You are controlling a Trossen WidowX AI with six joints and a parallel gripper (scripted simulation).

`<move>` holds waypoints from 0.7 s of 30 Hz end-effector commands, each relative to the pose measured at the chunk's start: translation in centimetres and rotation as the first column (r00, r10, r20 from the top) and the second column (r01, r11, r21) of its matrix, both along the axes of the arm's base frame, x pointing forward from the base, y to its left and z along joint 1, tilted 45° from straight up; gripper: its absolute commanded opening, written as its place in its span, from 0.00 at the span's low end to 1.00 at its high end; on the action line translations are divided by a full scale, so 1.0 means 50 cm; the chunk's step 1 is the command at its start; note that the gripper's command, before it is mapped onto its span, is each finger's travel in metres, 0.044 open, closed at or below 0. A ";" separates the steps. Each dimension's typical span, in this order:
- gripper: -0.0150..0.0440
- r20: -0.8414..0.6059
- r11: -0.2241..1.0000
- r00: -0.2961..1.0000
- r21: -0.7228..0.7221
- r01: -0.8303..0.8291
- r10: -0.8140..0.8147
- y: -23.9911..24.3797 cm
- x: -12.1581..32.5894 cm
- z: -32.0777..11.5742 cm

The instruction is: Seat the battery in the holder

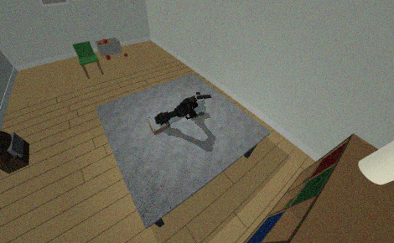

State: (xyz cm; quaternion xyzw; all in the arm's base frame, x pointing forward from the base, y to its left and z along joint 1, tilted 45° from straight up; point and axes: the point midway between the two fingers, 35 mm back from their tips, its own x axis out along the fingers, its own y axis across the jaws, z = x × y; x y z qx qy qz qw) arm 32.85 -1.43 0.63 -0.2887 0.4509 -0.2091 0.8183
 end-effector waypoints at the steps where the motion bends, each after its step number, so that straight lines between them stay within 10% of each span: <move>1: 0.36 0.018 1.000 1.000 0.002 -0.022 0.022 0.000 -0.001 0.000; 21: 0.36 0.083 0.996 0.993 -0.018 -0.083 0.085 -0.010 -0.013 0.000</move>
